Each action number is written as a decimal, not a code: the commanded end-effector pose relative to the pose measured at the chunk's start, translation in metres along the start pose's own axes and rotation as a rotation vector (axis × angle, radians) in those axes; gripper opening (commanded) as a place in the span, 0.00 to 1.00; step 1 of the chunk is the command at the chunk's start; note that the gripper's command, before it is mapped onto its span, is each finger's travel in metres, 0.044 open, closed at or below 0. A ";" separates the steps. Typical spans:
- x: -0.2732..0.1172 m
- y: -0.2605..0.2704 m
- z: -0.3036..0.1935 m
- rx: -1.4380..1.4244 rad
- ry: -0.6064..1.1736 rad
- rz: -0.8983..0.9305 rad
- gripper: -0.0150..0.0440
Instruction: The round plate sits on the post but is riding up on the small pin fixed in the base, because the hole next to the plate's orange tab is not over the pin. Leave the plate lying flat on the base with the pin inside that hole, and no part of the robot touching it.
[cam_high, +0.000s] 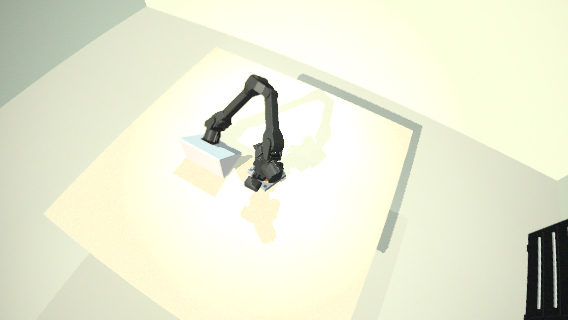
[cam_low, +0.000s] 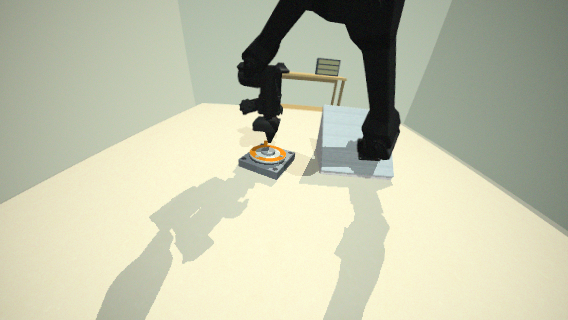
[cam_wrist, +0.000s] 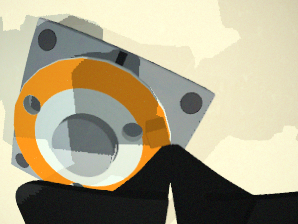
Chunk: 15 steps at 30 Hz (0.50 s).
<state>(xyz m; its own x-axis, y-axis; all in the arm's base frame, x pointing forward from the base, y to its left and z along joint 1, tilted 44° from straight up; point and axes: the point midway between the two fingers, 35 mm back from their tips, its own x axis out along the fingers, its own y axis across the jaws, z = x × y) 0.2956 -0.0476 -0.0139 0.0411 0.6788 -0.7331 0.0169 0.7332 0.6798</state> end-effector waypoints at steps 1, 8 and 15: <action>0.001 0.003 0.007 -0.003 -0.002 0.006 0.25; 0.000 0.006 0.016 -0.003 -0.002 0.006 0.25; -0.001 0.010 0.025 -0.003 -0.003 0.007 0.25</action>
<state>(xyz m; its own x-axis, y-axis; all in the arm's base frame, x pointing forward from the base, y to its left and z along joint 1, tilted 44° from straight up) 0.3147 -0.0457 -0.0084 0.0442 0.6783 -0.7335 0.0159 0.7336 0.6793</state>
